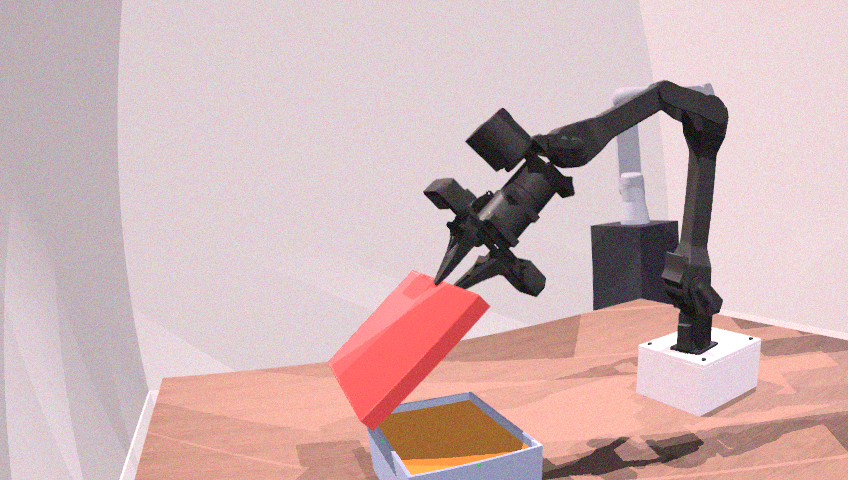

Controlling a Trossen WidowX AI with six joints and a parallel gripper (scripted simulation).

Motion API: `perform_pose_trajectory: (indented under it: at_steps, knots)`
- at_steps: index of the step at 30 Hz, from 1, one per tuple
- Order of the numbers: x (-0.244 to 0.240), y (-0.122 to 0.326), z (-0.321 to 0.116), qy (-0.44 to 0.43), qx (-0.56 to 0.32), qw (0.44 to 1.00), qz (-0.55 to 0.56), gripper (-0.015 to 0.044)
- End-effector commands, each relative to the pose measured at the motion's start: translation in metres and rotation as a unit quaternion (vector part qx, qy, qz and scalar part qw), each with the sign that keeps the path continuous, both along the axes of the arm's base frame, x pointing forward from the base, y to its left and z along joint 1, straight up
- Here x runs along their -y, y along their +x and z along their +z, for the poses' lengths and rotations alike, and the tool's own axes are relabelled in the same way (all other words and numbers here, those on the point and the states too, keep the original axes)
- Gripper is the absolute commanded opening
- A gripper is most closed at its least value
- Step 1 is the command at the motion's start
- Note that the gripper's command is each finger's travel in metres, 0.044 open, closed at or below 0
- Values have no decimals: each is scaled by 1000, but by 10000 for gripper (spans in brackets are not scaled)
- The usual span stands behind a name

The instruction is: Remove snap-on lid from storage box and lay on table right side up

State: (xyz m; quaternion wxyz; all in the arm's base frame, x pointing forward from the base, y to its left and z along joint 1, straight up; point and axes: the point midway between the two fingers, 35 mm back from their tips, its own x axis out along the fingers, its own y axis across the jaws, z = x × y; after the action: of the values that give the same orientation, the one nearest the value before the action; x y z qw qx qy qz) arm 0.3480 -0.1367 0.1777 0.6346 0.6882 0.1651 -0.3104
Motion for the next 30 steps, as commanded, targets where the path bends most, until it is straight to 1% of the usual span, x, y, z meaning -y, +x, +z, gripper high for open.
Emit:
perform_pose_trajectory:
  at_steps: [1, 30]
  knots:
    - [9, -1, 4, -2, 6, 1000, 3, 0]
    - [64, -20, 4, -4, 5, 1000, 3, 0]
